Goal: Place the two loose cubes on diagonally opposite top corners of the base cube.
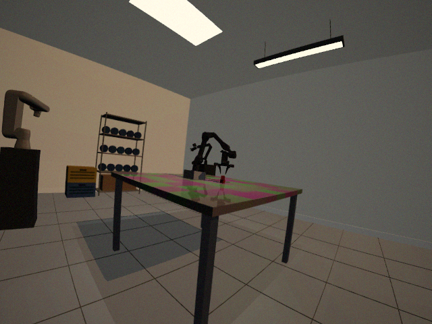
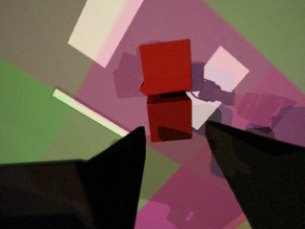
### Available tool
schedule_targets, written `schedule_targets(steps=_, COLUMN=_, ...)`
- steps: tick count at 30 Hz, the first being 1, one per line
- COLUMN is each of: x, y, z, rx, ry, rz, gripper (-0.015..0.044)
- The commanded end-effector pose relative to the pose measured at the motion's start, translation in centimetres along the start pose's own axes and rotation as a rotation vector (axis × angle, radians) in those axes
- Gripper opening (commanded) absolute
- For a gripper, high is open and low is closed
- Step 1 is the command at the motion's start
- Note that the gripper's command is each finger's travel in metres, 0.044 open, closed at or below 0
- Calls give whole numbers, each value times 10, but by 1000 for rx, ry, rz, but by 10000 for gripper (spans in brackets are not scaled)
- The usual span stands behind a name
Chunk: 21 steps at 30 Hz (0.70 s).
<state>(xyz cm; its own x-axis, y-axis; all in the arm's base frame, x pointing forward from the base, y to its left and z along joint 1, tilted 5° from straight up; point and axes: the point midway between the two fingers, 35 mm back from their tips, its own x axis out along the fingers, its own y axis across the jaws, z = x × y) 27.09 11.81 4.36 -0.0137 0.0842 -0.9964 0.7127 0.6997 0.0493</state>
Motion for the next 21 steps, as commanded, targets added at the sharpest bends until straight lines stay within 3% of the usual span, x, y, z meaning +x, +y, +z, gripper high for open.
schedule_targets(steps=1, x=-8, y=2, z=1, rx=-4, ry=-4, rz=9, gripper=205)
schedule_targets(steps=21, x=-31, y=1, z=1, rx=-4, ry=-4, rz=9, gripper=205)
